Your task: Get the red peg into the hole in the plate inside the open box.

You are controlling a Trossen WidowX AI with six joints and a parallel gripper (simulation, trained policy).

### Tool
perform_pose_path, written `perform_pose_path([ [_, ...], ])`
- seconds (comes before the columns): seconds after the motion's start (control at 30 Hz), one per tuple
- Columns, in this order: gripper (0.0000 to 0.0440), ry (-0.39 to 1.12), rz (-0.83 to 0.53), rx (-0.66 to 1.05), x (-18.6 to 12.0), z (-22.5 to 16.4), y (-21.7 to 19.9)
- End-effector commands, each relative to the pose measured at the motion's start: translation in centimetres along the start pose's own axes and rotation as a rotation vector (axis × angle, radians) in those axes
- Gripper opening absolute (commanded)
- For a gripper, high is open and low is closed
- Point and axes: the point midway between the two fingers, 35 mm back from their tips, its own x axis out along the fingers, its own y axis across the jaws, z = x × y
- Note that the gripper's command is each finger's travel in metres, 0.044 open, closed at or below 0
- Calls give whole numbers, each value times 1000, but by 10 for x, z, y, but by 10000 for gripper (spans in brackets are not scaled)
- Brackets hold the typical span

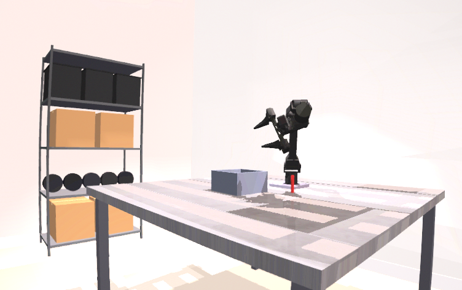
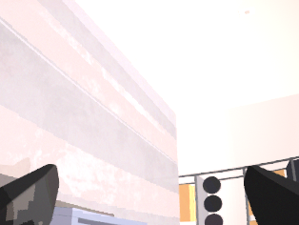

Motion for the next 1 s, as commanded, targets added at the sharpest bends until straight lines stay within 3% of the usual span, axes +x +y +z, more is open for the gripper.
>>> perform_pose_path([
  [0.0, 419, 3, 23, 26, -2, -3, 0],
  [0.07, 440, 13, 67, 80, -5, -9, 1],
  [0.47, 440, 162, 294, 400, -30, -68, 13],
  [0.97, 440, 552, 455, 721, -65, -167, 47],
])
